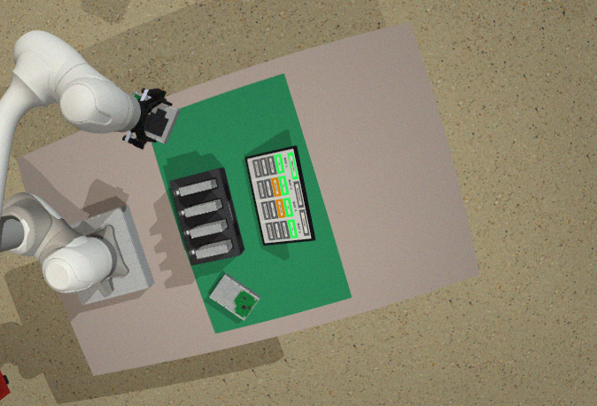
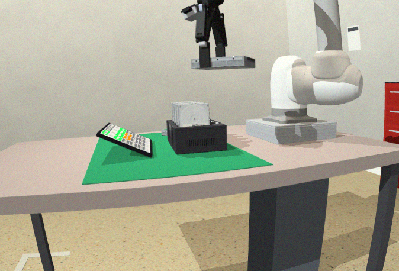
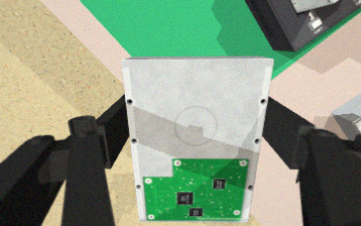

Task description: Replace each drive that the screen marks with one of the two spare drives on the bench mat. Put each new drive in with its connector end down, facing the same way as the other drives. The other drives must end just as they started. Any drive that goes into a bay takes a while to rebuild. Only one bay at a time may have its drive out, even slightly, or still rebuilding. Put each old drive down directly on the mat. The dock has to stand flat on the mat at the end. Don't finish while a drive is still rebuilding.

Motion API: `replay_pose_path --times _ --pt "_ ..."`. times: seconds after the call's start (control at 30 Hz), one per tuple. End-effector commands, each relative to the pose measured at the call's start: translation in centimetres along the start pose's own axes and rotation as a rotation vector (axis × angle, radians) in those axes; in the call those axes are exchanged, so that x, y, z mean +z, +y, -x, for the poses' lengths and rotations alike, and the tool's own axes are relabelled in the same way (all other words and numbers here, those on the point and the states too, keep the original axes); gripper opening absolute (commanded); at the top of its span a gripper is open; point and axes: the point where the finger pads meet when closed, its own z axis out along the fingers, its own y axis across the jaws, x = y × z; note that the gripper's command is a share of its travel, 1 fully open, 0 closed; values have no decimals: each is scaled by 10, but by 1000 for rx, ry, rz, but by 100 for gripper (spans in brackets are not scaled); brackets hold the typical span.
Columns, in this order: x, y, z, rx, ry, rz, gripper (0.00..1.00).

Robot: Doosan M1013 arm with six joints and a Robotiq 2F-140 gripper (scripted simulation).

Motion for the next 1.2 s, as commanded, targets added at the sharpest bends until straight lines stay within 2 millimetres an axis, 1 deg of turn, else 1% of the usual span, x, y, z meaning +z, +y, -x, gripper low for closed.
replay_pose_path --times 0.0,0.27,0.7,0.83,1.03,1.1,1.17 --pt "-1 0 0 59 4 0 10" --pt "-1 0 0 197 4 0 10" --pt "0 0 0 216 21 4 10" --pt "1 1 0 216 82 16 10" --pt "0 1 0 215 234 29 10" --pt "0 1 0 215 234 29 10" --pt "1 1 0 215 285 38 10"
